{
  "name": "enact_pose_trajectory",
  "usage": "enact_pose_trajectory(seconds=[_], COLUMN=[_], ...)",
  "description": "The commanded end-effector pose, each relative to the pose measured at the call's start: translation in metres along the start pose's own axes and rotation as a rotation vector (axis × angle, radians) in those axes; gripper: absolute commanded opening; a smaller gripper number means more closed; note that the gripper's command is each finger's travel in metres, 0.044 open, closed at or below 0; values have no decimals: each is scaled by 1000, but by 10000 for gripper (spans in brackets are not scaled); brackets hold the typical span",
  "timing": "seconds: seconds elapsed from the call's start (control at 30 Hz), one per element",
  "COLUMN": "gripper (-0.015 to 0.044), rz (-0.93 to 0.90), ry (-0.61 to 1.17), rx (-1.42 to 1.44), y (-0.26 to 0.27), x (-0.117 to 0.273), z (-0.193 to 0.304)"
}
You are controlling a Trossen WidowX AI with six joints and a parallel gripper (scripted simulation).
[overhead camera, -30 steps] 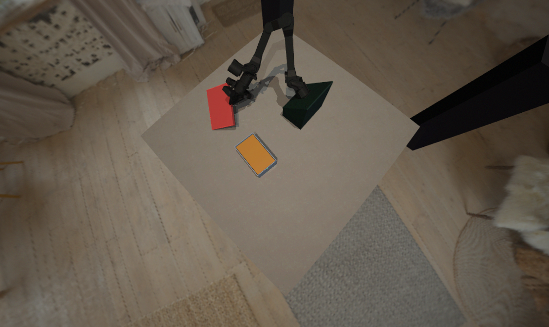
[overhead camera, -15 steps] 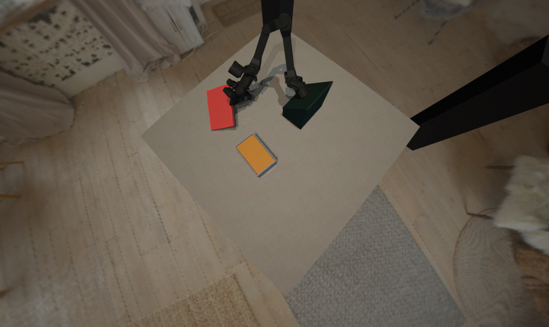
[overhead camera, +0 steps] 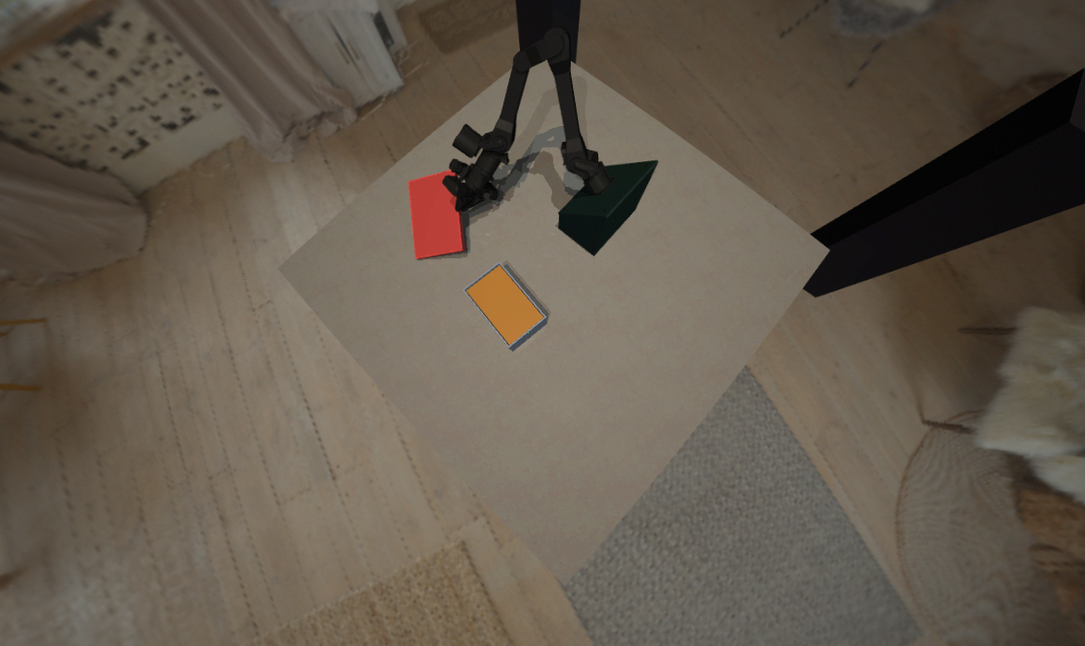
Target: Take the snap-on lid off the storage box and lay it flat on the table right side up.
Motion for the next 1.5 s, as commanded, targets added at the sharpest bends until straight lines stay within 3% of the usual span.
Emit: enact_pose_trajectory(seconds=[0.0, 0.77, 1.1, 1.17, 1.37, 1.47], gripper=[0, 0, 263, 275, 432, 440], rz=[14, 14, 14, 14, 14, 15], ry=[0, 0, 0, 0, 0, 0], rx=[4, 5, 5, 5, 5, 6], y=[-5, -20, -15, -15, -22, -26], x=[-3, -15, -12, -12, -4, 1], z=[0, -2, -2, -2, -3, -4])
Point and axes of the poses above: the point midway between the two fingers, 35 mm back from their tips, its own x axis back along the fingers, its own y axis across the jaws, z = x × y, the point moved 5 cm from there along x, back along the fingers, and after that the axes turned 9 degrees about -x, right-handed, at the moved point
